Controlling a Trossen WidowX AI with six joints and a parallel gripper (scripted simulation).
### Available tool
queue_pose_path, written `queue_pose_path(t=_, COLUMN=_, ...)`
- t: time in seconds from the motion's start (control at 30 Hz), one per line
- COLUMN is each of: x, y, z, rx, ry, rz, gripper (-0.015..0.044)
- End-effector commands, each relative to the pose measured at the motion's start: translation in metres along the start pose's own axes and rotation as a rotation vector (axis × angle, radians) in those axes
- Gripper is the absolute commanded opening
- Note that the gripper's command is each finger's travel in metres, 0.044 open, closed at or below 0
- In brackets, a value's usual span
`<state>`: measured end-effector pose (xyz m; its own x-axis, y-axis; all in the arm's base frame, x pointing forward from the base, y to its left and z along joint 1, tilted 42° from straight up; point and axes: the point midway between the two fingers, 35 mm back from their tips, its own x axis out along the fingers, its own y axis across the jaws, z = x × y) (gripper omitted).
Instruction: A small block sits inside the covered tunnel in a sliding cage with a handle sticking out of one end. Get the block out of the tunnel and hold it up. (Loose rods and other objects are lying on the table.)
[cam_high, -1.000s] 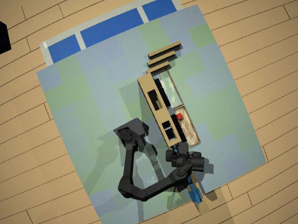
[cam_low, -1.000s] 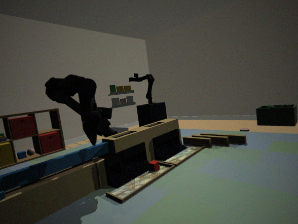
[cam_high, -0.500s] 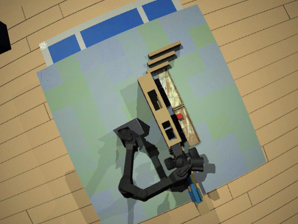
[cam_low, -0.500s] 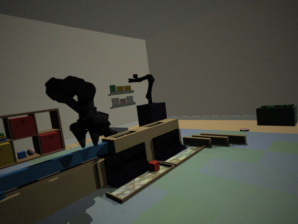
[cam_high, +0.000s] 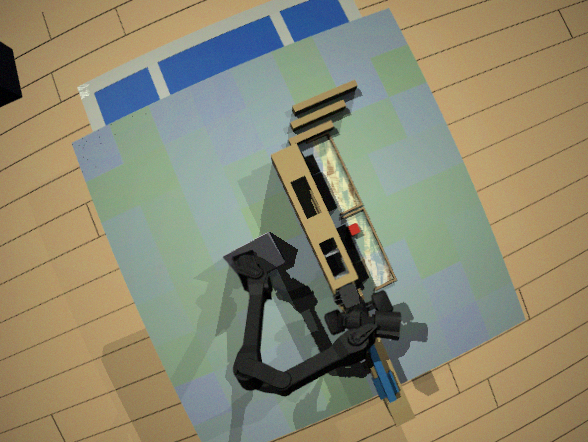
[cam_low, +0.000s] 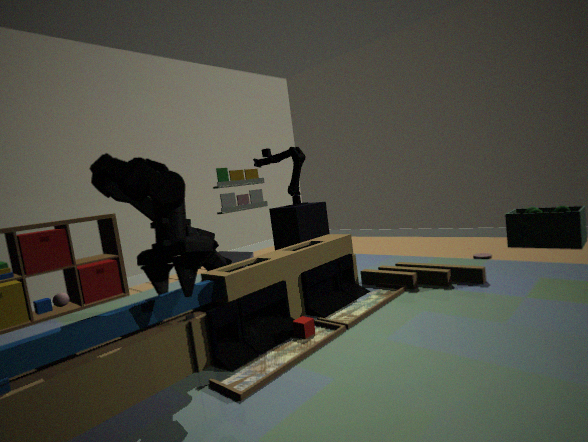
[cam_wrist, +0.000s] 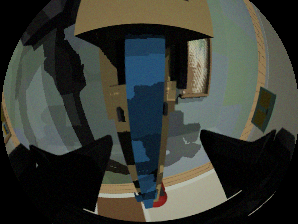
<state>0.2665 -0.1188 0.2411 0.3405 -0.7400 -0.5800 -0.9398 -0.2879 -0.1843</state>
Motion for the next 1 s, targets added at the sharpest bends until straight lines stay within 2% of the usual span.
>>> queue_pose_path(t=0.0, x=0.008, y=0.002, z=0.004, rx=-0.010, ry=-0.005, rz=0.002, gripper=0.0440)
queue_pose_path(t=0.33, x=0.022, y=0.006, z=0.006, rx=-0.010, ry=-0.002, rz=0.001, gripper=0.0440)
queue_pose_path(t=0.7, x=0.017, y=0.004, z=0.003, rx=0.000, ry=0.003, rz=0.000, gripper=0.0151)
queue_pose_path(t=0.97, x=0.017, y=0.004, z=0.003, rx=0.000, ry=0.003, rz=0.000, gripper=0.0098)
